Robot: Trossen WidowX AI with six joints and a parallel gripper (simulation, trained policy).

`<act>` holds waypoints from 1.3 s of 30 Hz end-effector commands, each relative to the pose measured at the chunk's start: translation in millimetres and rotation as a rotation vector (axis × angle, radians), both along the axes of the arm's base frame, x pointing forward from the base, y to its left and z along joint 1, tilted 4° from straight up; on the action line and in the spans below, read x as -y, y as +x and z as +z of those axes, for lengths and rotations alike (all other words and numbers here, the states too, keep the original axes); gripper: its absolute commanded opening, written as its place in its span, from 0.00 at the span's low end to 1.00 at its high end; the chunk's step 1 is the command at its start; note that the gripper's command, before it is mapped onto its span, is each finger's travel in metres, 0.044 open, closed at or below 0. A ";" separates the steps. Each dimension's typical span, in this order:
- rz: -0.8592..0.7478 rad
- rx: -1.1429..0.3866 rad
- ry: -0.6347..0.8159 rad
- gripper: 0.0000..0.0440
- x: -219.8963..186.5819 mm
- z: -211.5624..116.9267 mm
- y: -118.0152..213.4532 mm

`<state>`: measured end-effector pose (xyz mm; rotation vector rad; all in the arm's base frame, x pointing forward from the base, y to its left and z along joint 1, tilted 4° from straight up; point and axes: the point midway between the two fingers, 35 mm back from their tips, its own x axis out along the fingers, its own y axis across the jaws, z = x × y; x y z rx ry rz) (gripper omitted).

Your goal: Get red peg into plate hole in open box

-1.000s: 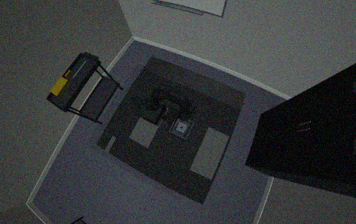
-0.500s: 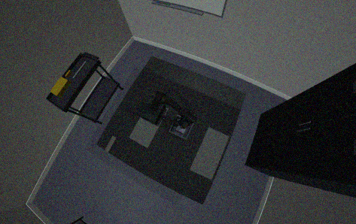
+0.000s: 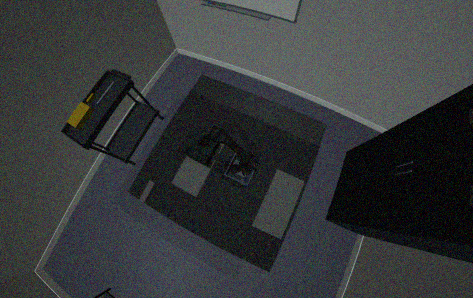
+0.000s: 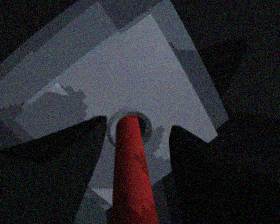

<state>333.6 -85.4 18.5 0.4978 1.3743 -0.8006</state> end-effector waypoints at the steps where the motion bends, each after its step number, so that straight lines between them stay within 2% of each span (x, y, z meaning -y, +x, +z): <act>1: 0.032 0.015 0.008 0.38 5.7 2.8 9.7; 2: 0.038 0.021 0.011 0.40 6.6 4.8 13.0; 10: 0.030 0.041 0.064 0.86 10.8 12.5 39.7; 13: 0.033 0.058 0.088 1.00 11.6 16.8 52.4; 22: 0.058 0.174 0.158 1.00 5.4 39.1 97.8; 39: 0.060 0.178 0.159 1.00 5.1 39.7 99.2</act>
